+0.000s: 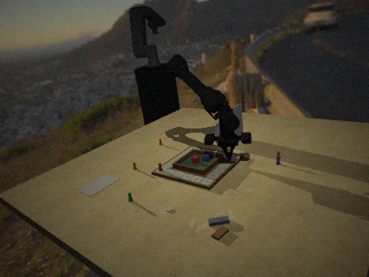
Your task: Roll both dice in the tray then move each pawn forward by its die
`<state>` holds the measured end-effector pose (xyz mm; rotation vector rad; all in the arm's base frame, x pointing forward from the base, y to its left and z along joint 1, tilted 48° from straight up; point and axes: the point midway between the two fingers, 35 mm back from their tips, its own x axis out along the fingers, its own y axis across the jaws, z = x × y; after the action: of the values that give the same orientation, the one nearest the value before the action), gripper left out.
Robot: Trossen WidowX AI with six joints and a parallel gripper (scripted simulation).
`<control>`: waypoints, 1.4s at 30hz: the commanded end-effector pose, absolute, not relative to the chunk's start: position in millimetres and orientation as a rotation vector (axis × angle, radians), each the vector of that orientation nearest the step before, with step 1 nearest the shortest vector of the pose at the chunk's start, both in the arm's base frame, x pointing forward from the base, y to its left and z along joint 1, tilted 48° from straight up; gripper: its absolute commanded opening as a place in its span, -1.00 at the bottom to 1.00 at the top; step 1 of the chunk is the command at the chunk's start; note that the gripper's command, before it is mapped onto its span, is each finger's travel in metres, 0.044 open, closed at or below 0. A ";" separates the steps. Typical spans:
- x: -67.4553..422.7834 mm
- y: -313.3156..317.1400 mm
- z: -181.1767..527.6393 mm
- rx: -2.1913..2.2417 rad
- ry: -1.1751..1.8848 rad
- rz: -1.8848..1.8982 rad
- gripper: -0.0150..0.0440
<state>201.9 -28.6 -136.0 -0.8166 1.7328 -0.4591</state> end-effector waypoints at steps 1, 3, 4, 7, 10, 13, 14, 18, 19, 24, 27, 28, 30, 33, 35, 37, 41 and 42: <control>210.2 -10.3 -124.3 -0.805 1.719 -0.451 -0.49; 212.8 0.7 -115.9 -0.803 1.719 -0.448 -0.49; 213.7 6.2 -111.5 -0.803 1.719 -0.447 -0.49; 215.3 22.8 -97.4 -0.801 1.720 -0.446 -0.49; 215.1 39.1 -82.0 -0.802 1.721 -0.447 -0.49; 213.1 55.1 -65.4 -0.803 1.722 -0.451 -0.49; 212.2 59.4 -60.6 -0.804 1.722 -0.453 -0.49; 211.4 62.8 -56.7 -0.805 1.723 -0.454 -0.49; 211.6 62.2 -56.2 -0.804 1.723 -0.453 -0.49; 217.0 46.4 -44.3 -0.791 1.725 -0.430 -0.49; 219.6 35.0 -36.2 -0.783 1.724 -0.416 -0.49; 220.3 31.1 -33.5 -0.780 1.724 -0.412 -0.49; 221.3 23.1 -28.1 -0.777 1.723 -0.404 -0.49; 222.0 10.8 -20.3 -0.773 1.721 -0.394 -0.49; 222.0 2.6 -15.1 -0.771 1.719 -0.388 -0.49; 221.5 -5.7 -10.1 -0.769 1.717 -0.384 -0.49; 219.2 -22.2 -0.5 -0.767 1.713 -0.377 -0.49; 218.3 -26.3 1.9 -0.767 1.712 -0.377 -0.49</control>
<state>221.4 -12.8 -5.6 -0.7653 1.7145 -0.3793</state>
